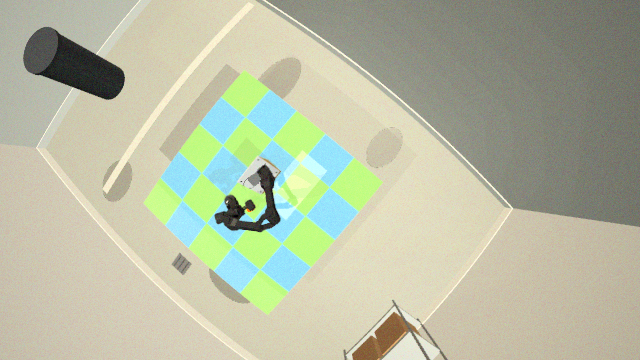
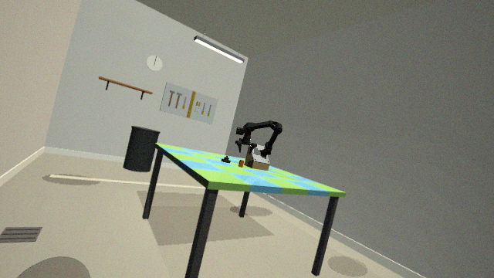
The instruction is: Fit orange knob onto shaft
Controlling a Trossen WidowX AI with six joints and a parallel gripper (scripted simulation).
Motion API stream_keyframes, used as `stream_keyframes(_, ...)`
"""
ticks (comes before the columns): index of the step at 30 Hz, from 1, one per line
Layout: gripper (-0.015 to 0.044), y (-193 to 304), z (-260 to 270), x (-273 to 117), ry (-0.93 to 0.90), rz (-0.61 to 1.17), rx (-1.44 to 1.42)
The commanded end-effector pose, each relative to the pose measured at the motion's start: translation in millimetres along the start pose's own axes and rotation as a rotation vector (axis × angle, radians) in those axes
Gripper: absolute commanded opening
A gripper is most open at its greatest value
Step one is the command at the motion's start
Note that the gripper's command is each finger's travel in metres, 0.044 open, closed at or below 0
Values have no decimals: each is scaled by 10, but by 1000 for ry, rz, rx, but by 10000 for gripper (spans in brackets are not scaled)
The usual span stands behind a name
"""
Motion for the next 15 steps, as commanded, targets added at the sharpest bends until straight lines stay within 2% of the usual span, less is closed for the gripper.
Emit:
stream_keyframes(1,440,69,7,-59,-84,-105,-9)
stream_keyframes(10,440,69,6,-59,-83,-106,-23)
stream_keyframes(15,440,77,-9,-57,-62,-120,-405)
Point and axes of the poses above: the point midway between the two fingers, 35 mm back from their tips, its own x axis out along the fingers, its own z axis across the jaws, y = z × x, the point moved 7 cm from there along -x, back along the fingers, and after that the axes turned 14 degrees about x, right-handed, at the moved point
